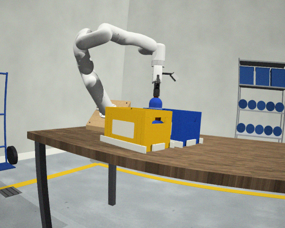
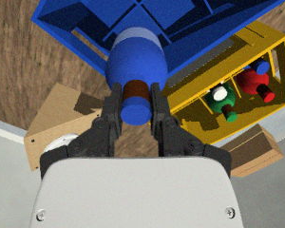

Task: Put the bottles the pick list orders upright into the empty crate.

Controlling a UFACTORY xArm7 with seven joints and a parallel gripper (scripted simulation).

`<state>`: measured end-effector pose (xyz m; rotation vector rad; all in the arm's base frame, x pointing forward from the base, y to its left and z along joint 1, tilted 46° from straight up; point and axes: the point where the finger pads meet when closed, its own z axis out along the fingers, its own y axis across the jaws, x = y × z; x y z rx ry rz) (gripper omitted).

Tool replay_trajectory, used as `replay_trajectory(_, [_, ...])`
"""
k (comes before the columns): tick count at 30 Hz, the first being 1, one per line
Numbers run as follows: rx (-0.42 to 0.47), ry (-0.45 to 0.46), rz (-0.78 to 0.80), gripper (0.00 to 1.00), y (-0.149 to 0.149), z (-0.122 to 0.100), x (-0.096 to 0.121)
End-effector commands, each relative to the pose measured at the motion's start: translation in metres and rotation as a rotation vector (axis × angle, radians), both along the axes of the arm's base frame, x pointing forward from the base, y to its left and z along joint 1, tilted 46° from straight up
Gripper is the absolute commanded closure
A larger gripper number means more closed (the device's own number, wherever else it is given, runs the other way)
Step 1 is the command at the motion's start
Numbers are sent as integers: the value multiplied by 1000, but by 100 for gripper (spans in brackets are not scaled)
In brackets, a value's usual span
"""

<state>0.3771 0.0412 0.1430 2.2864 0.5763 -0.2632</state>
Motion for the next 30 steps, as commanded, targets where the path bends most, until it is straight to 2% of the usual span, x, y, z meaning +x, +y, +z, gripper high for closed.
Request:
replay_trajectory(1, [2, -3, 3, 100, -1, -2, 1])
replay_trajectory(30, [2, -3, 3, 100, -19, -20, 1])
